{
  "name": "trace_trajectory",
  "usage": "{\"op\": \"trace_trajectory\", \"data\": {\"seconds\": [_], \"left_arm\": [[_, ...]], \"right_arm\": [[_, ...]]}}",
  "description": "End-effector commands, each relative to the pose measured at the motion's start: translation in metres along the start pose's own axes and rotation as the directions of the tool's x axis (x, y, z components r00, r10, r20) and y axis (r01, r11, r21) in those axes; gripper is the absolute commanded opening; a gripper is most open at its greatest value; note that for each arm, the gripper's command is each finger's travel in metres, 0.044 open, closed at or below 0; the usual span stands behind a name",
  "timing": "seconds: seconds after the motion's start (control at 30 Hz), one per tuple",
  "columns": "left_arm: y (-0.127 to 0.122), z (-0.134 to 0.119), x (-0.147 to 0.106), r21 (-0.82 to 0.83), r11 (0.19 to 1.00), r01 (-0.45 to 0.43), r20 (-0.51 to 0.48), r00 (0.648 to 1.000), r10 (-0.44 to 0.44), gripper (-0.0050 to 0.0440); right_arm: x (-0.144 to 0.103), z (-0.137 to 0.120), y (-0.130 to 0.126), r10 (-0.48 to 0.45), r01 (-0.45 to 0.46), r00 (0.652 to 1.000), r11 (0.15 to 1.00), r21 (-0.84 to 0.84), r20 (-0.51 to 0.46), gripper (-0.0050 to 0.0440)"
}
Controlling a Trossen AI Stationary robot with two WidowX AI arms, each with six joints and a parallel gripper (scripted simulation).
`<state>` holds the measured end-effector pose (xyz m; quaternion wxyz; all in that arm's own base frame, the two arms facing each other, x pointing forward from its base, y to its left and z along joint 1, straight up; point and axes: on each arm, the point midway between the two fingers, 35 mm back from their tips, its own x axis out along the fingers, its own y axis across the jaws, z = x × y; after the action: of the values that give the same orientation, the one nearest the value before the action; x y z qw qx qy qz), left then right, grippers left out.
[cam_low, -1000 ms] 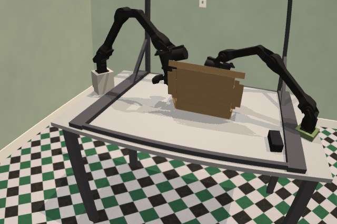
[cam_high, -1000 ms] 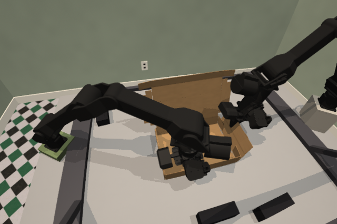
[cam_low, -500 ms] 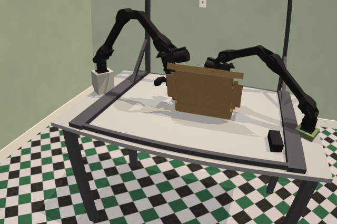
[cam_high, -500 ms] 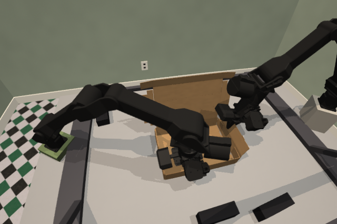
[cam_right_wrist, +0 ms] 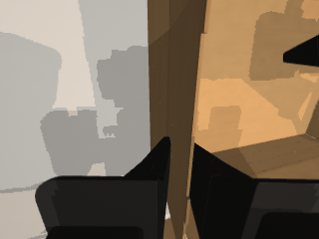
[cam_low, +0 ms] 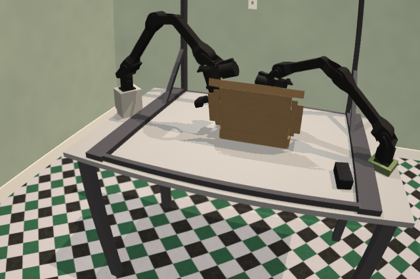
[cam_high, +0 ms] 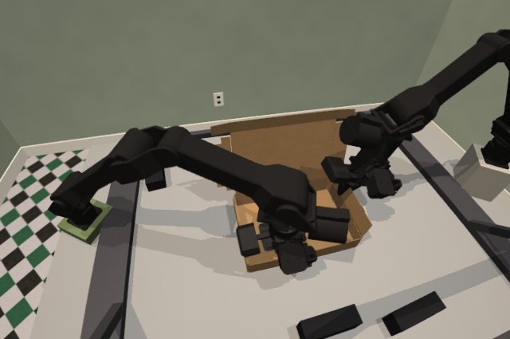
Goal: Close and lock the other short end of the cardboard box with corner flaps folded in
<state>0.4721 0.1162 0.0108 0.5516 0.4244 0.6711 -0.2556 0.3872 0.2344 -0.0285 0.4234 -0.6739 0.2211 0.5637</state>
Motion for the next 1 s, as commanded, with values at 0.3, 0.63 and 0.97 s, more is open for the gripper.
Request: {"op": "trace_trajectory", "data": {"seconds": [0.3,0.63,0.97], "left_arm": [[-0.004,0.003,0.013,0.008,1.0,0.025,0.001,1.0,-0.025,0.0098],[-0.004,0.003,0.013,0.008,1.0,0.025,0.001,1.0,-0.025,0.0098],[-0.004,0.003,0.013,0.008,1.0,0.025,0.001,1.0,-0.025,0.0098]], "right_arm": [[-0.012,0.0,-0.023,-0.069,0.069,0.998,0.998,0.0,0.001,0.0039],[-0.045,0.0,-0.019,-0.102,0.102,0.995,0.995,0.0,0.001,0.0039],[-0.074,0.0,-0.012,-0.134,0.134,0.991,0.991,0.0,0.001,0.0039]]}}
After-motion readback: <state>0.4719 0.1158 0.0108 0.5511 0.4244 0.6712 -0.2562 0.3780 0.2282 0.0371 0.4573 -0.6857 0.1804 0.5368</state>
